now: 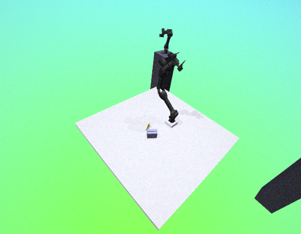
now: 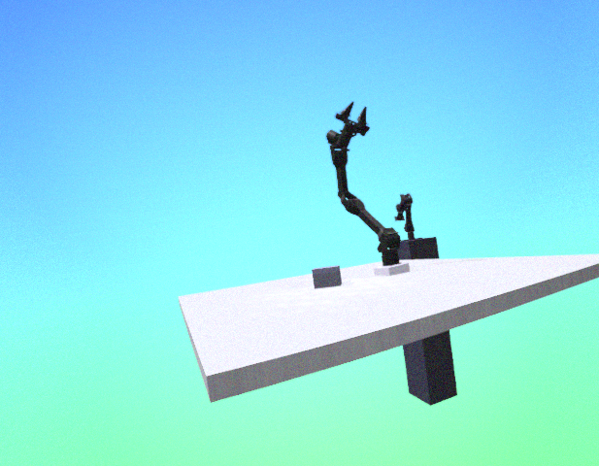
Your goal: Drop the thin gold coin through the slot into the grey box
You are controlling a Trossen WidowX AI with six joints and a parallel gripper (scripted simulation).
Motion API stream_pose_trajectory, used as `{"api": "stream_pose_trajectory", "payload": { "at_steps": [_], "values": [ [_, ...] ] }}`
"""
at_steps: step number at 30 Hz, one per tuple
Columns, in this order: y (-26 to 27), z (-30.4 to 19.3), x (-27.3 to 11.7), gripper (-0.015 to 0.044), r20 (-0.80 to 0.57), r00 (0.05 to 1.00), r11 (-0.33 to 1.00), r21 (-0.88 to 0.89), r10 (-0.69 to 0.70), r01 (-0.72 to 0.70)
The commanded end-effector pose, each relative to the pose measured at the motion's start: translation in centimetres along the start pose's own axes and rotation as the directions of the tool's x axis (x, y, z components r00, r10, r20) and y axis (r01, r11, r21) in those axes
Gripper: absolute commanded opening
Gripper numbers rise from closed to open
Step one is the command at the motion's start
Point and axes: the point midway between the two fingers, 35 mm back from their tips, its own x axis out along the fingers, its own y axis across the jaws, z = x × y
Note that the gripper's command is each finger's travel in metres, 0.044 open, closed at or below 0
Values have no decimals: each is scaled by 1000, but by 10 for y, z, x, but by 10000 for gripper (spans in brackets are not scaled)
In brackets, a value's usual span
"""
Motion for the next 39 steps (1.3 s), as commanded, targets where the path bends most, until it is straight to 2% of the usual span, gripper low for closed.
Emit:
{"api": "stream_pose_trajectory", "payload": {
  "at_steps": [1, 5, 9, 14, 19, 23, 28, 34, 39],
  "values": [
    [2, 0, 2, 374, -5, 1000, 1000, -1, 7, -7],
    [53, -11, 28, 269, -116, 982, 989, -13, 148, -150],
    [108, -36, 46, 164, -255, 924, 956, 5, 284, -293],
    [171, -83, 49, 161, -442, 794, 899, 76, 418, -432],
    [222, -141, 30, 161, -615, 605, 839, 187, 505, -510],
    [255, -191, -2, 161, -727, 416, 796, 297, 547, -528],
    [284, -248, -60, 161, -812, 150, 758, 437, 564, -485],
    [289, -298, -141, 161, -848, -138, 771, 525, 512, -361],
    [287, -320, -217, 161, -800, -365, 790, 572, 476, -221]
  ]
}}
